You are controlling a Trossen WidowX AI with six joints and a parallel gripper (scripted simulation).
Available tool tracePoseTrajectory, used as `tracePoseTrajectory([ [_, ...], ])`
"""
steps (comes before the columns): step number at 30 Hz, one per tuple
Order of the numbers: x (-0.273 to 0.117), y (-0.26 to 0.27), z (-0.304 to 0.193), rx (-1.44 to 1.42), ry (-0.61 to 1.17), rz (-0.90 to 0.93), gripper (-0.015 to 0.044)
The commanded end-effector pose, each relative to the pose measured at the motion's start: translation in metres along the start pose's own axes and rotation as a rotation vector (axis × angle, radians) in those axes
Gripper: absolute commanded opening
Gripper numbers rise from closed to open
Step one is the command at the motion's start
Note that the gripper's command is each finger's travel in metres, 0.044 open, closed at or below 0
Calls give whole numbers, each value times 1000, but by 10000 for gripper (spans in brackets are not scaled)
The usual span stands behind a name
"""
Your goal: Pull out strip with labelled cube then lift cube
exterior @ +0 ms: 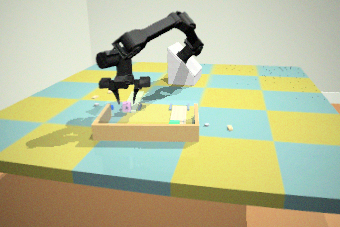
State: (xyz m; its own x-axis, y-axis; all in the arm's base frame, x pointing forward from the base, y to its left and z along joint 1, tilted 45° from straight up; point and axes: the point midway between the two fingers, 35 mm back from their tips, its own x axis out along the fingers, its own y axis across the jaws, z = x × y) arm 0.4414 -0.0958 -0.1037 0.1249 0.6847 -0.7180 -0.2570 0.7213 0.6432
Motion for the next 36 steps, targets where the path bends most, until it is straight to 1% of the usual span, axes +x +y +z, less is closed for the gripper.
tracePoseTrajectory([
  [1, 6, 1, 0, 4, -2, 4, 250],
  [11, 20, 1, -1, 4, -2, 6, 250],
  [15, 17, 1, -1, 0, 0, 2, 145],
  [21, 17, 1, -1, 0, 0, 2, 105],
  [25, 16, 2, -2, 0, 1, 2, 0],
  [36, -7, 16, -27, 4, 1, 3, 0],
])
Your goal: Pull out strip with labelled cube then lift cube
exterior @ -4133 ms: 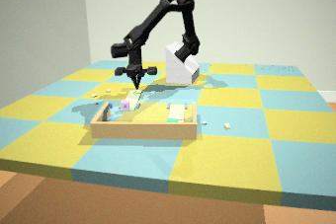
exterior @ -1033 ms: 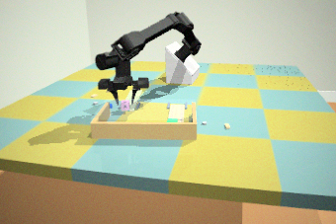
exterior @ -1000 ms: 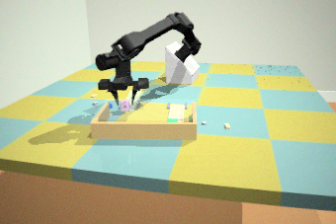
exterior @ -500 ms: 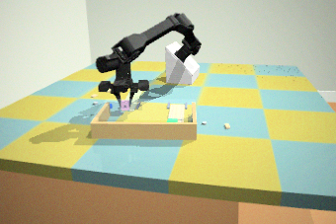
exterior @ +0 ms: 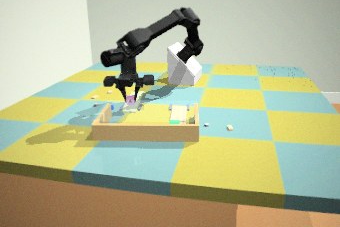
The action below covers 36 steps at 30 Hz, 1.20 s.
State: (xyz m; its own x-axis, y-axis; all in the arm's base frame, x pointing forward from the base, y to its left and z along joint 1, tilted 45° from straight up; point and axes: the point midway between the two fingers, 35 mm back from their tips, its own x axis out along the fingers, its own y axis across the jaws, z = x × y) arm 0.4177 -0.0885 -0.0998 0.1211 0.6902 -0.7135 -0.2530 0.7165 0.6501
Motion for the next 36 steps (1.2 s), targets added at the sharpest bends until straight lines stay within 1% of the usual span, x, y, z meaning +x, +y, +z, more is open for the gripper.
tracePoseTrajectory([
  [1, -8, 4, -9, -1, -1, -5, 0],
  [10, -23, 18, -31, 2, -1, -3, 0],
  [14, -24, 20, -35, 2, -1, -3, 0],
  [36, -23, 58, -98, 5, 2, -1, 0],
])
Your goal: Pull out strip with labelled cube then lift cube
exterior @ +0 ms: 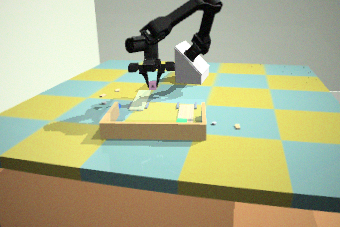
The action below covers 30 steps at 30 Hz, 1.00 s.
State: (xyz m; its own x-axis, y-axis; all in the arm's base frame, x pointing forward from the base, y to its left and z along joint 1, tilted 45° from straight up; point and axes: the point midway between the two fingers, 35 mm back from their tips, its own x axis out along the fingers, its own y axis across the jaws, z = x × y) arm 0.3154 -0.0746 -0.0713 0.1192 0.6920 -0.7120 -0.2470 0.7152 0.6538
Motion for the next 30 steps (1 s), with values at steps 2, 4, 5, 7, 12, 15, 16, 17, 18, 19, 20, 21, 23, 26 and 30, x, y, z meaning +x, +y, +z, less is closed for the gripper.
tracePoseTrajectory([
  [2, 0, 8, -14, -1, 1, -4, 0],
  [4, 1, 12, -20, 0, 2, -3, 0],
  [5, 1, 13, -21, 0, 2, -3, 0],
  [7, 0, 13, -22, 0, 2, -3, 0],
  [12, -31, 13, -22, 0, 3, -5, 0],
  [15, -35, 13, -22, 0, 3, -5, 0],
  [16, -35, 13, -22, 0, 3, -5, 0],
  [17, -35, 13, -22, 0, 3, -5, 0],
  [18, -35, 13, -22, 0, 3, -5, 0],
  [19, -35, 13, -22, 0, 3, -5, 0],
  [20, -35, 13, -22, 0, 3, -5, 0],
  [21, -35, 13, -22, 0, 3, -5, 0],
  [23, -35, 13, -22, 0, 3, -5, 0],
  [26, -35, 13, -22, 0, 3, -5, 0],
  [30, -35, 13, -22, 0, 3, -5, 0],
])
